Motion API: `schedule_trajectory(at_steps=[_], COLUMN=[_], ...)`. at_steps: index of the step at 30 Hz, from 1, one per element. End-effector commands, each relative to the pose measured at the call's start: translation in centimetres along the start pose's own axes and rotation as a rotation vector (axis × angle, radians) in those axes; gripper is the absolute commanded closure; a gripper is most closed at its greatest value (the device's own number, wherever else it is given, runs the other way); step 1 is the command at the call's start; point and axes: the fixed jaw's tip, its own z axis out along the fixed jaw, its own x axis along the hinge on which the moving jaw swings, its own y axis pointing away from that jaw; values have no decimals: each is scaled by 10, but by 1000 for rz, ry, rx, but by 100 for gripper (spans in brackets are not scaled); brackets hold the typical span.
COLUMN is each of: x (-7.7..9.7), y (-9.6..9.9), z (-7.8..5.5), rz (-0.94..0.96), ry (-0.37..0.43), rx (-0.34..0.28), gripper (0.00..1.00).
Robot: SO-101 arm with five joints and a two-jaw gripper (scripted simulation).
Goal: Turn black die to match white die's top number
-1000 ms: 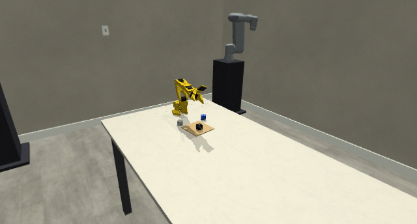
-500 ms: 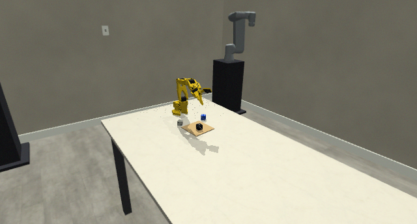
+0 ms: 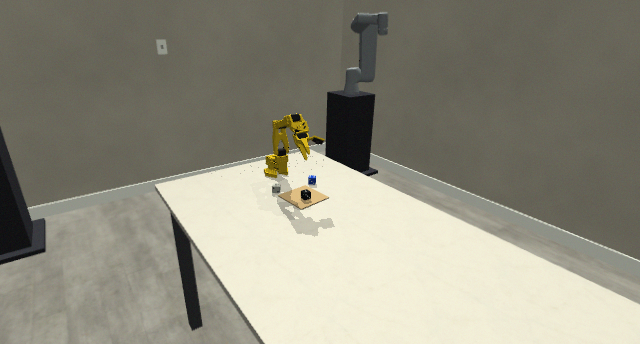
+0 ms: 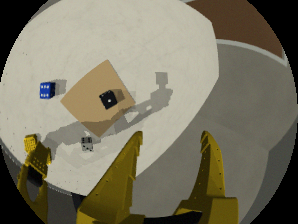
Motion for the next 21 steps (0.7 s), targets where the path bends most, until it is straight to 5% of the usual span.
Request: schedule_trajectory(at_steps=[1, 21], x=[1, 5], y=[-7, 2], z=[-19, -25], rz=[-94, -221], ry=[0, 11], rx=[21, -74], gripper=[65, 65])
